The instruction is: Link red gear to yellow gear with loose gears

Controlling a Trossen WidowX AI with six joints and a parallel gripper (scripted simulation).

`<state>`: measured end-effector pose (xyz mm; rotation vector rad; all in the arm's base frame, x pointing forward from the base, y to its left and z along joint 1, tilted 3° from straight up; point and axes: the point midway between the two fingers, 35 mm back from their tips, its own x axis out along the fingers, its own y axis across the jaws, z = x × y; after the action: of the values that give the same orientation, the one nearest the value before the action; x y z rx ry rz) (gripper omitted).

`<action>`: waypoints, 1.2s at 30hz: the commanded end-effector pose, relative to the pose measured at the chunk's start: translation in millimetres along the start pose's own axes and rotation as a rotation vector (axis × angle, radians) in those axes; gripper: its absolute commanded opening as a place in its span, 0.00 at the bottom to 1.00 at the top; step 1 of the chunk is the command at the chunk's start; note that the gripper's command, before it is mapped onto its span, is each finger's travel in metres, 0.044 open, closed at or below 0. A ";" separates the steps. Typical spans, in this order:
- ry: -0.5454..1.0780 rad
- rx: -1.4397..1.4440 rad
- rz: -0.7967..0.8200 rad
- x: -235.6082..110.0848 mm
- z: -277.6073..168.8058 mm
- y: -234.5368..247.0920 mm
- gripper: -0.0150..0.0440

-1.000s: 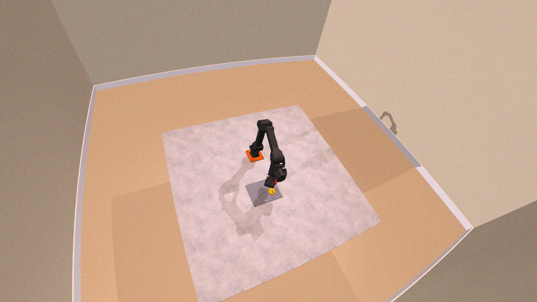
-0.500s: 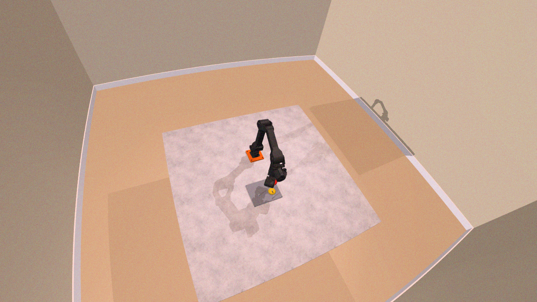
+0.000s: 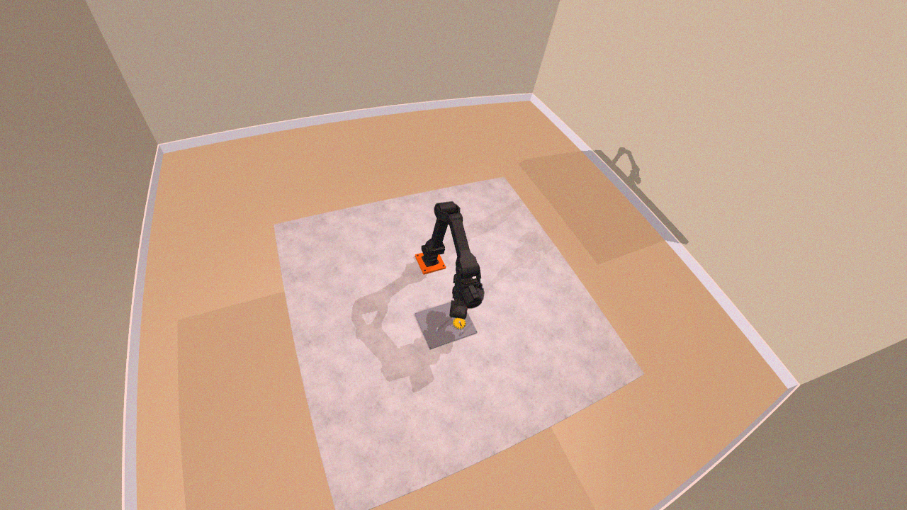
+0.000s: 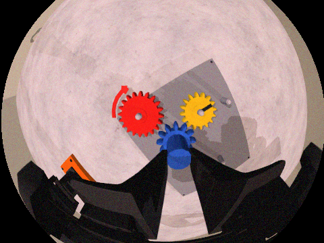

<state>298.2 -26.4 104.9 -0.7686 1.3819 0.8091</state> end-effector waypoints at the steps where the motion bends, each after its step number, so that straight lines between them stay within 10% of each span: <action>1: 0.002 -0.048 0.007 7.4 -0.9 1.6 0.25; 36: 0.003 0.272 0.007 36.8 -0.3 1.4 0.25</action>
<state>297.6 -24.9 69.1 -0.5125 1.4725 0.5673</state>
